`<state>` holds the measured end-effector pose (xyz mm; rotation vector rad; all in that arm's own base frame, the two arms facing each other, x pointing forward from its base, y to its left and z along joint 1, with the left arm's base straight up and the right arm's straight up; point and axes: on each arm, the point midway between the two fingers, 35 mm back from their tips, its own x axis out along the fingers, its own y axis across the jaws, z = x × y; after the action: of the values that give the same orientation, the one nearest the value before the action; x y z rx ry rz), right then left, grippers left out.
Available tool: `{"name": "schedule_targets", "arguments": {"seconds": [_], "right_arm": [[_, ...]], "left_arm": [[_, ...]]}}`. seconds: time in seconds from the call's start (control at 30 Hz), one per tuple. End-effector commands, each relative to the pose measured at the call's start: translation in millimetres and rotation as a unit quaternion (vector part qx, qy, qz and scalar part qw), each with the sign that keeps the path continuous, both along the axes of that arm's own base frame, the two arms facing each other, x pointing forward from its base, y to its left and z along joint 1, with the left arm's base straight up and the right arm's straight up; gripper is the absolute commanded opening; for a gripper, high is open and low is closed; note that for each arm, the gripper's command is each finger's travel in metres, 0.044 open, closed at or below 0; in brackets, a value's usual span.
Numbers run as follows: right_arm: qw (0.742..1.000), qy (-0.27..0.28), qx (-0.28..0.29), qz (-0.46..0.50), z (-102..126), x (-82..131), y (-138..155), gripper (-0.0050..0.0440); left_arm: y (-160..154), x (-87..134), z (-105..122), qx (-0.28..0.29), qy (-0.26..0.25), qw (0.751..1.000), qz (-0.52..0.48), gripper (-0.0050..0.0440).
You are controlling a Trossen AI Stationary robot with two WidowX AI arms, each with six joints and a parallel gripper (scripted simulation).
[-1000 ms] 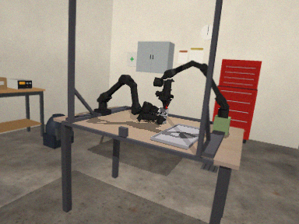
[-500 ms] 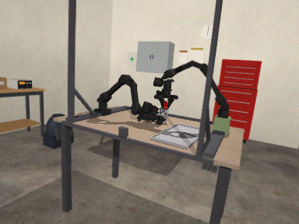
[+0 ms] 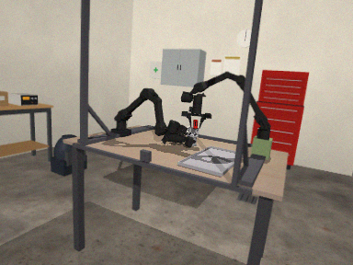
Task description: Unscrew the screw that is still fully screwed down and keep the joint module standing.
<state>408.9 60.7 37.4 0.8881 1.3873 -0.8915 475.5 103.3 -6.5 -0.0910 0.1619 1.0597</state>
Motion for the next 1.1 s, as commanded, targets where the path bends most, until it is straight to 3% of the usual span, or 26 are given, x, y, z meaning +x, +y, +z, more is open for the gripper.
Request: {"name": "schedule_targets", "arguments": {"seconds": [0.0, 0.23, 0.43, 0.5, 1.0, 1.07], "right_arm": [[0.996, -0.019, 0.002, -0.093, 12.6, 7.7, -0.2, 0.025], [0.969, -0.018, 0.005, -0.244, 12.5, 7.6, -0.2, 0.025], [0.93, -0.017, 0.006, -0.368, 12.4, 7.4, -0.3, 0.025], [0.93, -0.017, 0.006, -0.368, 12.4, 7.4, -0.3, 0.025], [0.75, -0.012, 0.009, -0.661, 12.2, 7.1, -0.3, 0.025], [0.75, -0.012, 0.009, -0.661, 12.2, 7.1, -0.3, 0.025]], "left_arm": [[1.6, 4.3, 10.7, 0.0, -0.014, 1.0, 0.001, 0.0245], [1.6, 4.3, 10.7, 0.0, -0.014, 1.0, 0.001, 0.0245], [1.6, 4.3, 10.7, 0.0, -0.014, 1.0, 0.001, 0.0245], [1.6, 4.3, 10.7, 0.0, -0.014, 1.0, 0.001, 0.0245], [1.6, 4.3, 10.7, 0.0, -0.014, 1.0, 0.001, 0.0245], [1.6, 4.3, 10.7, 0.0, -0.014, 1.0, 0.001, 0.0245]]}}
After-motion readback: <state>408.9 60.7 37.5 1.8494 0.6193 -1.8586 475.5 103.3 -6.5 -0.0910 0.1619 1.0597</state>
